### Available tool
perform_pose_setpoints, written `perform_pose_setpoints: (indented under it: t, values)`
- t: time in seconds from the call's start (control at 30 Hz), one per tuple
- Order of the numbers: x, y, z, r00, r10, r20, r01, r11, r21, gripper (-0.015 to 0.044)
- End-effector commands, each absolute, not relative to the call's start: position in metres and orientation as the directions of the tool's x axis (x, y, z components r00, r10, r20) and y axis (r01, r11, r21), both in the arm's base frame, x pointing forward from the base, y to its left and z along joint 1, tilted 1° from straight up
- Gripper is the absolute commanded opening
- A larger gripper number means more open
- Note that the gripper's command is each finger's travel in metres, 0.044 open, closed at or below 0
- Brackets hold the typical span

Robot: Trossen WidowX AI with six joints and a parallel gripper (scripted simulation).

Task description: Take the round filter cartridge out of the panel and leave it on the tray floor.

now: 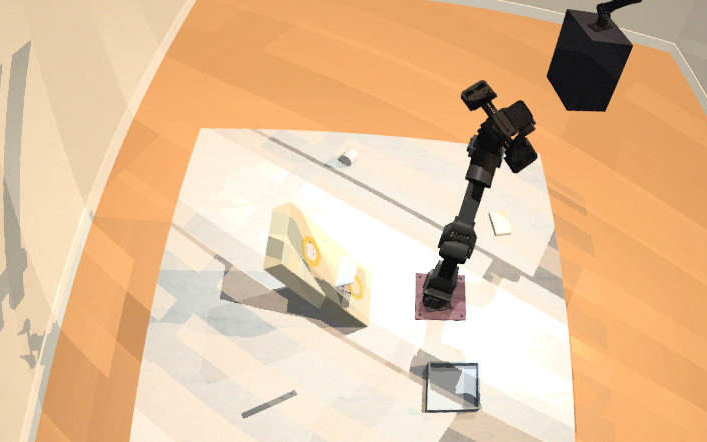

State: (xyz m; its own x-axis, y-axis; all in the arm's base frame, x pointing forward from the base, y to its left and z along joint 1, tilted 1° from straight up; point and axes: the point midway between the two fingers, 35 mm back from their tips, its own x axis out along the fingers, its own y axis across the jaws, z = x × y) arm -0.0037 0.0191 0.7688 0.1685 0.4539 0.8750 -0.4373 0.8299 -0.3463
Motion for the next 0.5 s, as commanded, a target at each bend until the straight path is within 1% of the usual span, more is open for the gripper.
perform_pose_setpoints:
  t: [0.0, 0.13, 0.33, 0.47]
  values:
    - [-0.004, 0.018, 0.769, 0.166, 0.452, 0.877, -0.438, 0.83, -0.345, 0.0374]
    - [-0.01, 0.003, 0.773, 0.12, 0.394, 0.911, -0.45, 0.84, -0.305, 0.0269]
    - [-0.019, -0.046, 0.777, 0.025, 0.204, 0.979, -0.498, 0.851, -0.165, 0.0111]
    - [-0.017, -0.084, 0.773, -0.021, 0.039, 0.999, -0.529, 0.847, -0.045, 0.0109]
